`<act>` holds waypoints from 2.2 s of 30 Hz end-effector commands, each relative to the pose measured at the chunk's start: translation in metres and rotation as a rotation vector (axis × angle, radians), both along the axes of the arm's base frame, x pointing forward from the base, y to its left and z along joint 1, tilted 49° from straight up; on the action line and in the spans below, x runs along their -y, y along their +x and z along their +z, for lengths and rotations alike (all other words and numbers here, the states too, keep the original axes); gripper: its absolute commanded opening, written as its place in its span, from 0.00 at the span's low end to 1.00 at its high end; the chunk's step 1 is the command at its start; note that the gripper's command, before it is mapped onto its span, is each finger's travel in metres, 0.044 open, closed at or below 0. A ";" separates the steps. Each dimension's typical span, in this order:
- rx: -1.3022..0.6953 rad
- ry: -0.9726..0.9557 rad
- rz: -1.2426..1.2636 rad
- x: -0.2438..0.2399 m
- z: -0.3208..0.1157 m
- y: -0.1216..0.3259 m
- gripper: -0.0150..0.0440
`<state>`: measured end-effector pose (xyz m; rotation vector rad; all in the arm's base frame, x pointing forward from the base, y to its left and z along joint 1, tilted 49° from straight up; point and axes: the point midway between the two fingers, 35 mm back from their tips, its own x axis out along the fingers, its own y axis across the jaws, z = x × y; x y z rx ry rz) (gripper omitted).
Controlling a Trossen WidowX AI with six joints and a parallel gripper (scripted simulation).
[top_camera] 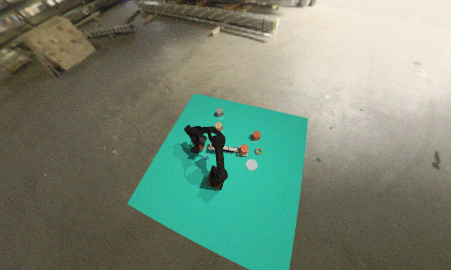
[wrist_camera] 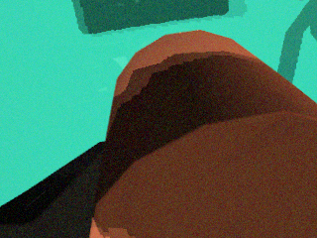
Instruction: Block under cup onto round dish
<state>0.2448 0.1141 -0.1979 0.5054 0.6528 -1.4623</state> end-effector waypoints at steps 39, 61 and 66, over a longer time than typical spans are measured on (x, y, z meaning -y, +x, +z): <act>-0.003 -0.004 0.004 -0.009 0.009 -0.001 1.00; -0.074 -0.012 0.067 0.038 0.141 0.034 0.69; -0.074 -0.012 0.067 0.042 0.137 0.035 0.69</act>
